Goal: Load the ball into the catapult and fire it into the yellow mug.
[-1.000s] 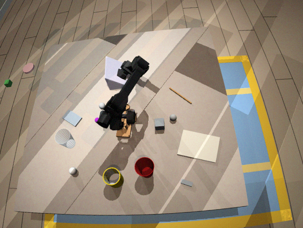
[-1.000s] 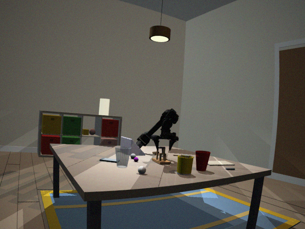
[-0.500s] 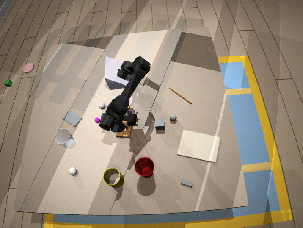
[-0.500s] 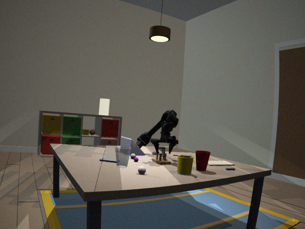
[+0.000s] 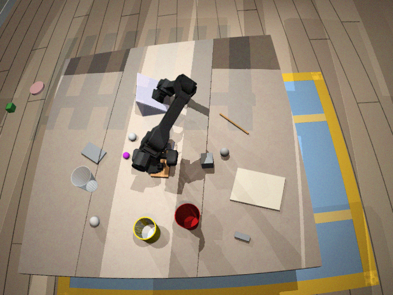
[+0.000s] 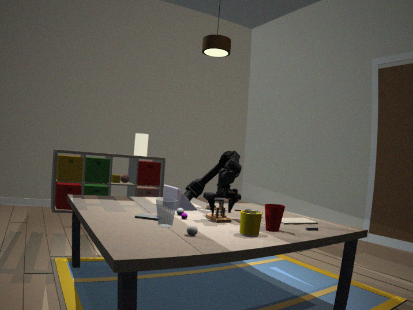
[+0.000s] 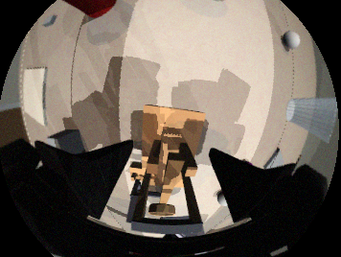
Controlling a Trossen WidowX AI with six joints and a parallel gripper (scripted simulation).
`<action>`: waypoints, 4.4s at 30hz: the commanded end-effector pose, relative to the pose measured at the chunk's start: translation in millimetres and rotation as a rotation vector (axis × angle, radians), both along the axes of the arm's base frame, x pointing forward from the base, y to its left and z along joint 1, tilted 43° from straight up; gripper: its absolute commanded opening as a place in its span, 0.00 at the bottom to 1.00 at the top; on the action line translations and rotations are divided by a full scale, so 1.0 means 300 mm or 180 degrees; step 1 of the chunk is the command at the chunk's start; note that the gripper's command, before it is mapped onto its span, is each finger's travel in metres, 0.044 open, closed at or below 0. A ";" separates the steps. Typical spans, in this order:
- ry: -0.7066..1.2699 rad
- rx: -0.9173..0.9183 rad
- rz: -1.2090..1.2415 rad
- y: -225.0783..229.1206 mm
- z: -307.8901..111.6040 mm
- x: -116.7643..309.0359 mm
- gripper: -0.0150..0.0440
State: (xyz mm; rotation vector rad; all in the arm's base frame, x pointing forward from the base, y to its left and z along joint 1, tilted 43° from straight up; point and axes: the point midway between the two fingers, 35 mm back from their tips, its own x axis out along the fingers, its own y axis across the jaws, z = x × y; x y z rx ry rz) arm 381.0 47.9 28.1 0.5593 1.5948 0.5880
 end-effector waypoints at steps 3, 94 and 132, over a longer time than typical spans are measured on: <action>0.0017 0.0014 -0.0015 0.024 -0.024 -0.008 1.00; 0.0022 -0.0011 0.0018 -0.183 0.208 0.030 1.00; -0.0253 0.0015 0.0295 -0.492 -0.319 -0.194 0.76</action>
